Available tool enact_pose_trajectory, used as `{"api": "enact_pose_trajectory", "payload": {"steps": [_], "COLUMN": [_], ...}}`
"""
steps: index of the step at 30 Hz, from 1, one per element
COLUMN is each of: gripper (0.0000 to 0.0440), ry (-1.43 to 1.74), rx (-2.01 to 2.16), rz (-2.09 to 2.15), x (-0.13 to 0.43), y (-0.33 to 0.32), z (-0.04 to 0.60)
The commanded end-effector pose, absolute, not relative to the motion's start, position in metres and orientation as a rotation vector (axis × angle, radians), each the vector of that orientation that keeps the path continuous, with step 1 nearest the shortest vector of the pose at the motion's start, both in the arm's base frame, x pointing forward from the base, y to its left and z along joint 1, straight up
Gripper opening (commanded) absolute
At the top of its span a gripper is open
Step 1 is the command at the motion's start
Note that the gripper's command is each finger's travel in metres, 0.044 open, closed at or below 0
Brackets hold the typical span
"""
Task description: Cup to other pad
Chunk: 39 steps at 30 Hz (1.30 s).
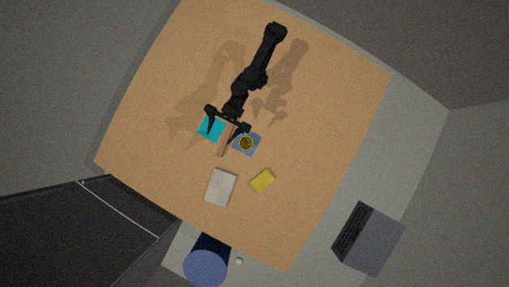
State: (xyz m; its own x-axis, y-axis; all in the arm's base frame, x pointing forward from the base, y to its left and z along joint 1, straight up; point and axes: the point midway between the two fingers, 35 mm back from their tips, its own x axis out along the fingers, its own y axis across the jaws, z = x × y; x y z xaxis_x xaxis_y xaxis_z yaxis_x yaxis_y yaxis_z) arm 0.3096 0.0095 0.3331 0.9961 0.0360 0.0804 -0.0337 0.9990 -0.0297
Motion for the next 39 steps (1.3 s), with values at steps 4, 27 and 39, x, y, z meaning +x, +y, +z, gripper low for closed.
{"api": "enact_pose_trajectory", "payload": {"steps": [4, 27, 39], "gripper": [0.0295, 0.0181, 0.0163], "ry": [-0.072, 0.116, 0.246], "rx": [-0.022, 0.157, 0.294], "rz": [0.044, 0.098, 0.115], "x": [0.309, 0.319, 0.327], "y": [0.012, 0.032, 0.046], "z": [0.336, 0.341, 0.342]}}
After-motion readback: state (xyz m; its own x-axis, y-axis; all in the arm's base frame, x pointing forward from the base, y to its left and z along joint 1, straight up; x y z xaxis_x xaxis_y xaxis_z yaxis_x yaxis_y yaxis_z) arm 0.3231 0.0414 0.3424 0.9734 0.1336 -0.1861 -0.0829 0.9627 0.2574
